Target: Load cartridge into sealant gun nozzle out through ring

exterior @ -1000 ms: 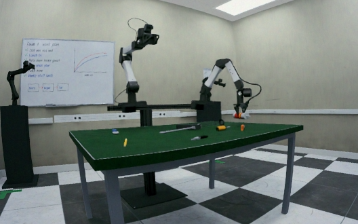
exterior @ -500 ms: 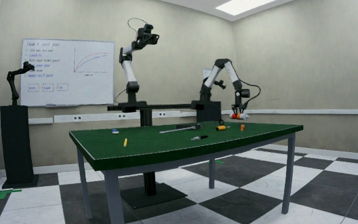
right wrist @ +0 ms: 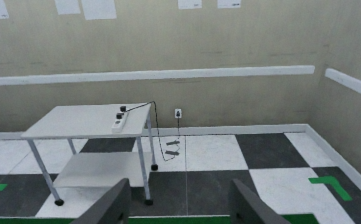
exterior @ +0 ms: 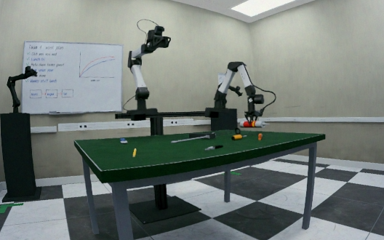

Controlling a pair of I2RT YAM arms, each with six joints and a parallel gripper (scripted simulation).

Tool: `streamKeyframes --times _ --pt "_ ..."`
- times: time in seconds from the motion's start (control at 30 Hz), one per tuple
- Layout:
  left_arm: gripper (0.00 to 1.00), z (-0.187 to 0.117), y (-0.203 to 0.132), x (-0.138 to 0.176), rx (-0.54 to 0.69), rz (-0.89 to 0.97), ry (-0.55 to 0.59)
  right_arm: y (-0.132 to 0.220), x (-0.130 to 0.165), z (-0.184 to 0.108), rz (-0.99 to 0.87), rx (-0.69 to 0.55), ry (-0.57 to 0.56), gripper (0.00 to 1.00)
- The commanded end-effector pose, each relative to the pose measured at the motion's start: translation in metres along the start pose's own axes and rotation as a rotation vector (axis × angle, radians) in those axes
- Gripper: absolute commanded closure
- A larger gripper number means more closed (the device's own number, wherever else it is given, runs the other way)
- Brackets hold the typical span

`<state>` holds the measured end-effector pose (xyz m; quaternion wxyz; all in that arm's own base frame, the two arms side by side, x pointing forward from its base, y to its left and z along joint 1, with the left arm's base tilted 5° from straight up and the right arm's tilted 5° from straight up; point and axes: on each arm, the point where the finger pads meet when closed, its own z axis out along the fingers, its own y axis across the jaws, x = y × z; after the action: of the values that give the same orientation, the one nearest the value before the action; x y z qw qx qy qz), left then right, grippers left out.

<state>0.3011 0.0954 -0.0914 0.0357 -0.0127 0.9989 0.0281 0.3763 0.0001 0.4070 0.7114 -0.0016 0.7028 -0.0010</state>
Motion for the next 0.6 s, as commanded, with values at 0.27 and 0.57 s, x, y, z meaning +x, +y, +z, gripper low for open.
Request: streamKeyframes --times 0.27,0.57 --pt "0.99 -0.012 -0.019 0.000 -0.022 -0.273 -0.073 0.002 -0.003 -0.001 0.004 -0.005 -0.002 0.49" --pt "0.99 -0.010 -0.039 0.017 -0.008 -0.481 -0.074 0.002 -0.003 -0.001 0.004 -0.005 -0.002 0.49"
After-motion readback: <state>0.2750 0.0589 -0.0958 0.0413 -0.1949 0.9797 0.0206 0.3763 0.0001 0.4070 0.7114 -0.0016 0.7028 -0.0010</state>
